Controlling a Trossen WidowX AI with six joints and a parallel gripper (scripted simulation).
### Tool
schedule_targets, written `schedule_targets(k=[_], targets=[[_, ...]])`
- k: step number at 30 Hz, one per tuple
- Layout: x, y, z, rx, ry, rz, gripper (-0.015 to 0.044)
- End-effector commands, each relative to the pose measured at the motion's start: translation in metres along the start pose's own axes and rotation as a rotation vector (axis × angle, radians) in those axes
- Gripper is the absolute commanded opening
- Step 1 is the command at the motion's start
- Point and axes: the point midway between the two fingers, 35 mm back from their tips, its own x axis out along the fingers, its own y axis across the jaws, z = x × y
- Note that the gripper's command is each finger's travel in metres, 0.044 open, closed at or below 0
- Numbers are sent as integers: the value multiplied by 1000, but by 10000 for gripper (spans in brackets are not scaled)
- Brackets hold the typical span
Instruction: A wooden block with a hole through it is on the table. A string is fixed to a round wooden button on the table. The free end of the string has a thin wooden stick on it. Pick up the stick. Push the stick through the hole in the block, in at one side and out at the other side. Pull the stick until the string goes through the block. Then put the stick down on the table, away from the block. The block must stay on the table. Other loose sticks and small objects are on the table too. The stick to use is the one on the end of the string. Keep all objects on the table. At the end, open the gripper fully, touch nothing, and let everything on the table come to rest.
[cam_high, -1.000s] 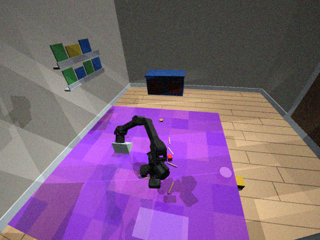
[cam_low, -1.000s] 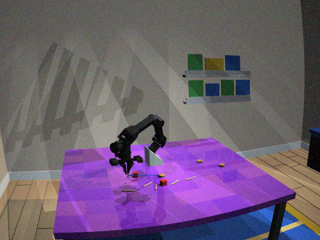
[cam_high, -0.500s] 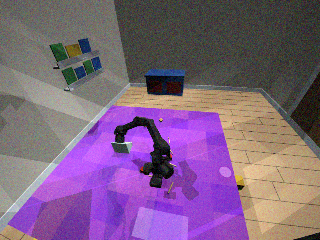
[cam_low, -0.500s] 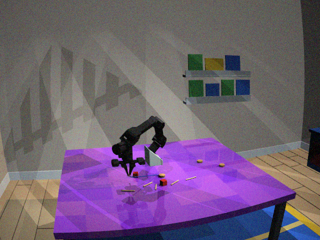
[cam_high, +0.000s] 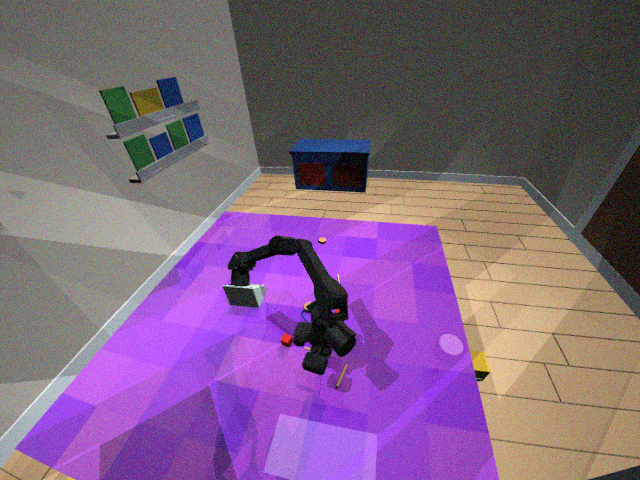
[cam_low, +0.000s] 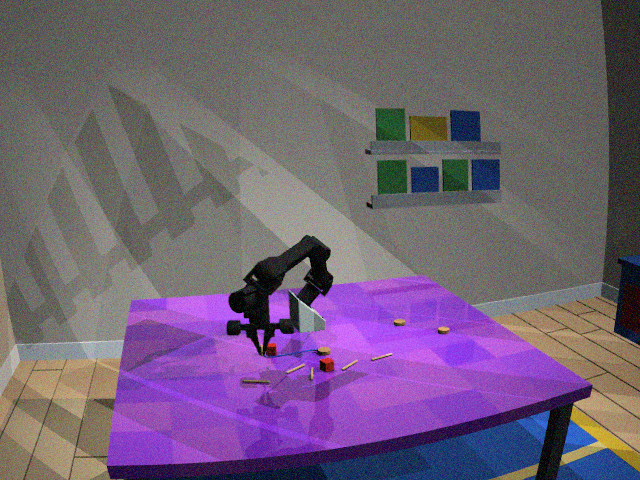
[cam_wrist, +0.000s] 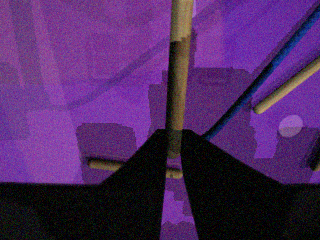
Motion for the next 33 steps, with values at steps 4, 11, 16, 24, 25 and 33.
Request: schedule_targets(k=[4,11,16,24,25,33], targets=[[3,-6,-8,73,3,-6,0],[4,-10,-12,117,4,-9,0],[8,-10,-12,117,4,-9,0],[18,-10,-13,117,4,-9,0],[20,-10,-13,117,4,-9,0],[30,-10,-13,117,3,-10,0]])
